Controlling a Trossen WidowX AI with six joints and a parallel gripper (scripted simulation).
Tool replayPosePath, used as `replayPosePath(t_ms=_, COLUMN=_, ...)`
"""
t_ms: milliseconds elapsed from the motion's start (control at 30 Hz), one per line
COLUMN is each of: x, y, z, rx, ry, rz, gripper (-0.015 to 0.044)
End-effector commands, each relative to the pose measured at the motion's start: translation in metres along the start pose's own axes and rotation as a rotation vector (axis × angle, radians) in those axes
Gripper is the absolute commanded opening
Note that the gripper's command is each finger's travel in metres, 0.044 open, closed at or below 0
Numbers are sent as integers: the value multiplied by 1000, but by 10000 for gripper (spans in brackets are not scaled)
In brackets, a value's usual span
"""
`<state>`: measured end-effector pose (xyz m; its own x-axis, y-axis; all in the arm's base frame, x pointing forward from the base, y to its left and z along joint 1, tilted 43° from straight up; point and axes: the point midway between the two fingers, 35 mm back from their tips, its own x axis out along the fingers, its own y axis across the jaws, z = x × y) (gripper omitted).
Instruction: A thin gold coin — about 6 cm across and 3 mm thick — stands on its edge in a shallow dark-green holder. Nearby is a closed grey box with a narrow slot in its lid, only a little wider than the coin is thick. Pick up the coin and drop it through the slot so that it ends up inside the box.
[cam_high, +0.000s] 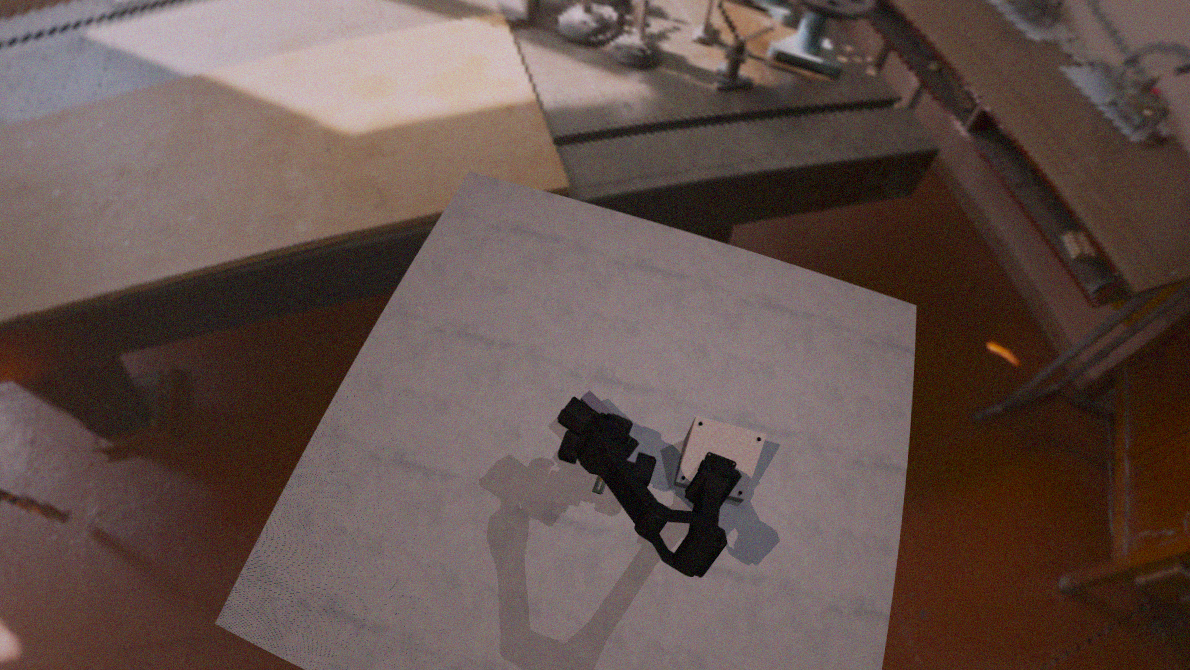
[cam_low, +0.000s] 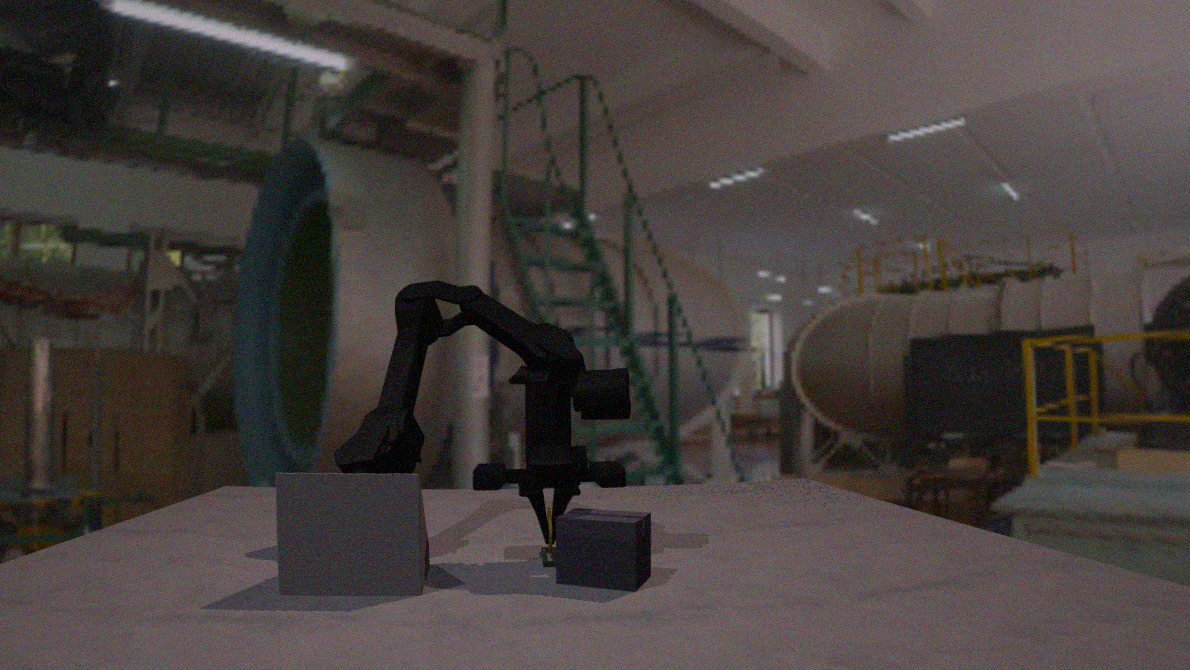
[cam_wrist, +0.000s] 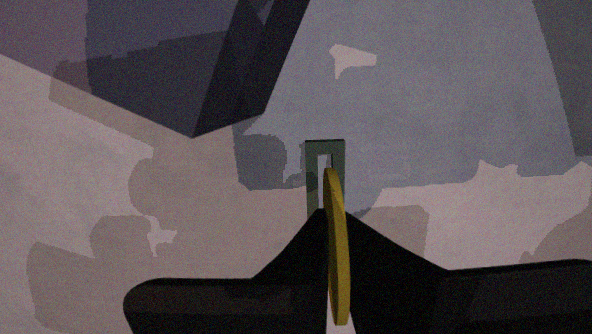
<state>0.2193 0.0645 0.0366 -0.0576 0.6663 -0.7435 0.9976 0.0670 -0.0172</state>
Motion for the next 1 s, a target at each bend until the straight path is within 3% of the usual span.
replayPosePath(t_ms=0, x=-11, y=3, z=1, rx=-5, ry=-6, rz=6, gripper=0)
replayPosePath(t_ms=967, x=-82, y=1, z=-3, rx=20, ry=16, rz=-6, gripper=0)
